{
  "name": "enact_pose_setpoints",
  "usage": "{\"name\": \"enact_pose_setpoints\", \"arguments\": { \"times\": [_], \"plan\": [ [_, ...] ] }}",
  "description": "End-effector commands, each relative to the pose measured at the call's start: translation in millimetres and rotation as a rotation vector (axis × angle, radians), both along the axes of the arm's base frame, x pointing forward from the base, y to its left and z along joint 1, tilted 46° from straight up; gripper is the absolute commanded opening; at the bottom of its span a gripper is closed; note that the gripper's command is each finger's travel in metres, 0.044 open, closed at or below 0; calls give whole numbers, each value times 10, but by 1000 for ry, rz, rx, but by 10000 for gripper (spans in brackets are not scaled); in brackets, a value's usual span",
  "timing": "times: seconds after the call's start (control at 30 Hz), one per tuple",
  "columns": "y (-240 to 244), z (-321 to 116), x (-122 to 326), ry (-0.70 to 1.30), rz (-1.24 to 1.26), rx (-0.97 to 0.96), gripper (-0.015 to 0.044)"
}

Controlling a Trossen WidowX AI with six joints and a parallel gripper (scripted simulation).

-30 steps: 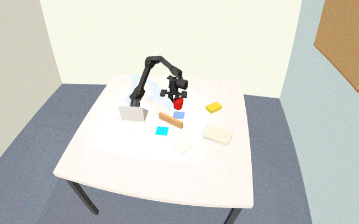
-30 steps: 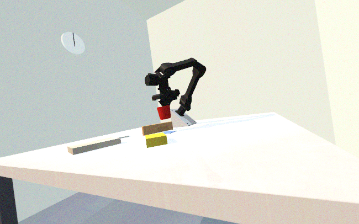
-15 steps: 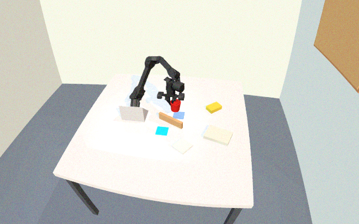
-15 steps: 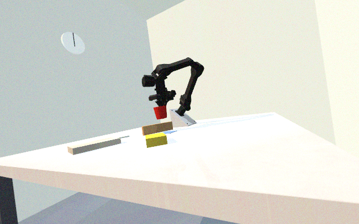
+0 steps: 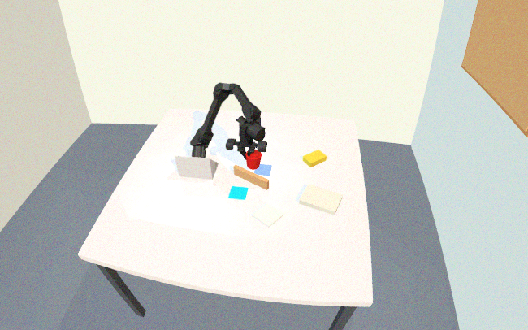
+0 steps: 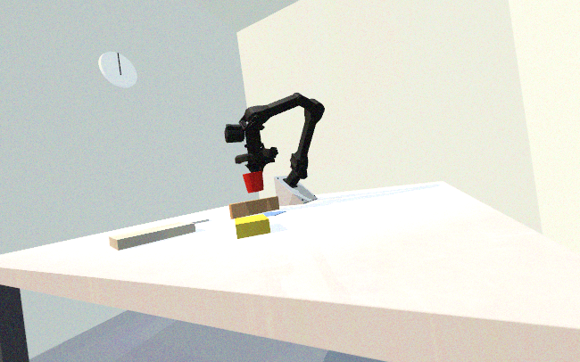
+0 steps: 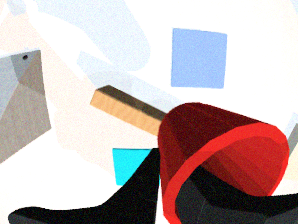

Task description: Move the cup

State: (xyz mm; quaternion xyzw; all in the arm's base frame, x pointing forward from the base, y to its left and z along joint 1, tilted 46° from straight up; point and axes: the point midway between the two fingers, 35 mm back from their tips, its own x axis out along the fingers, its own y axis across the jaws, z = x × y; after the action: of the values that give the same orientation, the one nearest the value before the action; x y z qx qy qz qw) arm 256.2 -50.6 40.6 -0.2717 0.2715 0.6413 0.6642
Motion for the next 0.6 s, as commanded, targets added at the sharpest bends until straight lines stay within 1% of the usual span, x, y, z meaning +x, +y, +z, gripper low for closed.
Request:
{"name": "enact_pose_setpoints", "arguments": {
  "times": [0.0, 0.57],
  "plan": [
    [-73, -89, -66, 5, 2, 2, 0],
    [-371, -370, -274, 6, 2, -1, 0]
  ]
}}
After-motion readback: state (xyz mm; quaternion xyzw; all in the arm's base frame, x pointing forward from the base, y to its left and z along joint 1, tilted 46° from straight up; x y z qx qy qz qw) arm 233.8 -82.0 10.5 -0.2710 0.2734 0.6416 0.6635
